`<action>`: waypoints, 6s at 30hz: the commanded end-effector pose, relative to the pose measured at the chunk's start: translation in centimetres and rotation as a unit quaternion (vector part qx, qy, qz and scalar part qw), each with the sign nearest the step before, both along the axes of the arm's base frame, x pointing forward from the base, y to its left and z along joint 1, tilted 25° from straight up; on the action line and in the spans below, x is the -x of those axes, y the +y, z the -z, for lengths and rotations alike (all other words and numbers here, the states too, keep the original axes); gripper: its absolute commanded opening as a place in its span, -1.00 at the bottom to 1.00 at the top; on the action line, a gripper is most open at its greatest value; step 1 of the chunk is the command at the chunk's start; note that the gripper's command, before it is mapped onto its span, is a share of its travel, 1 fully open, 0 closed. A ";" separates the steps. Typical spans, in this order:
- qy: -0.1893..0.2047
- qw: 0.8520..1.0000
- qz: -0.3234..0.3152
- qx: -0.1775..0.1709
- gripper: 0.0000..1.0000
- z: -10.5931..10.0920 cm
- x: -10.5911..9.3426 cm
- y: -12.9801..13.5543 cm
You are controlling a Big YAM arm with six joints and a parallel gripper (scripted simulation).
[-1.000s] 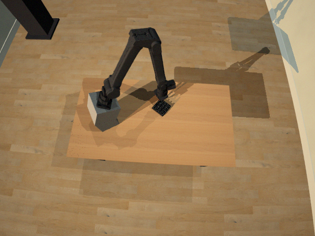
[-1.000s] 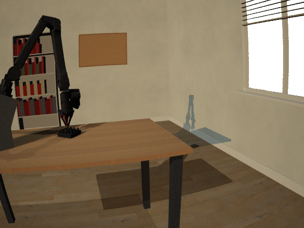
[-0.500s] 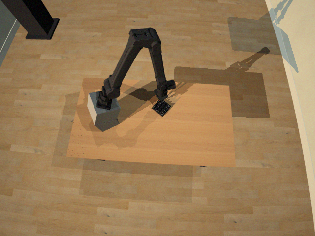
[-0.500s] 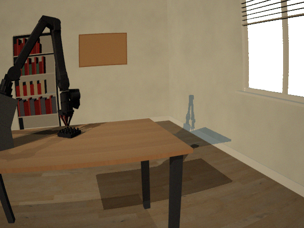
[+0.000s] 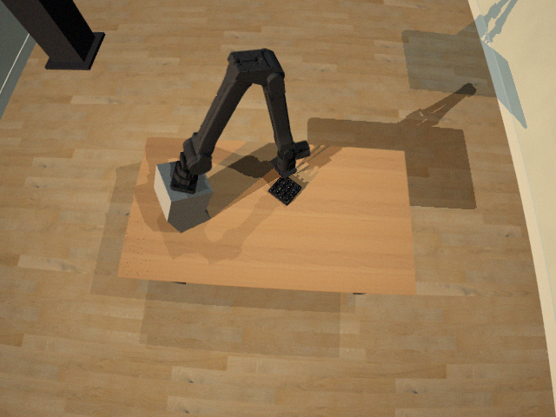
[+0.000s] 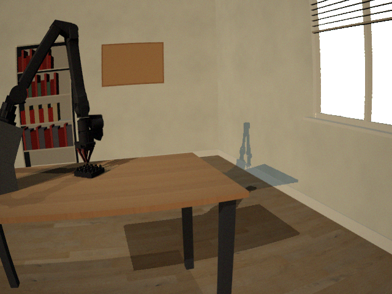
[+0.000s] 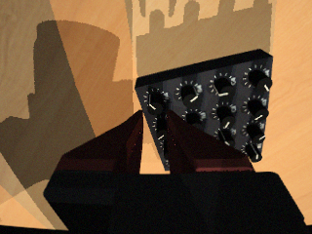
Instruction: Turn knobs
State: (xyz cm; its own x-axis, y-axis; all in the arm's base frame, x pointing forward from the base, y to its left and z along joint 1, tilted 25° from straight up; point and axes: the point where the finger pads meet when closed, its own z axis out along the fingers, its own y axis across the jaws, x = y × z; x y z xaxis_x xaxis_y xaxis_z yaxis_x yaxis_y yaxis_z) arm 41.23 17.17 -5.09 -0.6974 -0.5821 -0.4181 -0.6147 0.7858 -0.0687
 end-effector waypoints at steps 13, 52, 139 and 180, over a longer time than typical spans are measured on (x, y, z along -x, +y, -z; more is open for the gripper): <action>-0.007 1.000 0.004 -0.004 -0.63 -0.4 -0.3 0.3; -0.007 1.000 0.004 -0.004 -0.63 -0.4 -0.3 0.1; -0.006 1.000 0.004 -0.004 -0.63 1.2 -1.1 0.6; -0.006 1.000 0.004 -0.004 -0.85 1.1 -0.9 0.5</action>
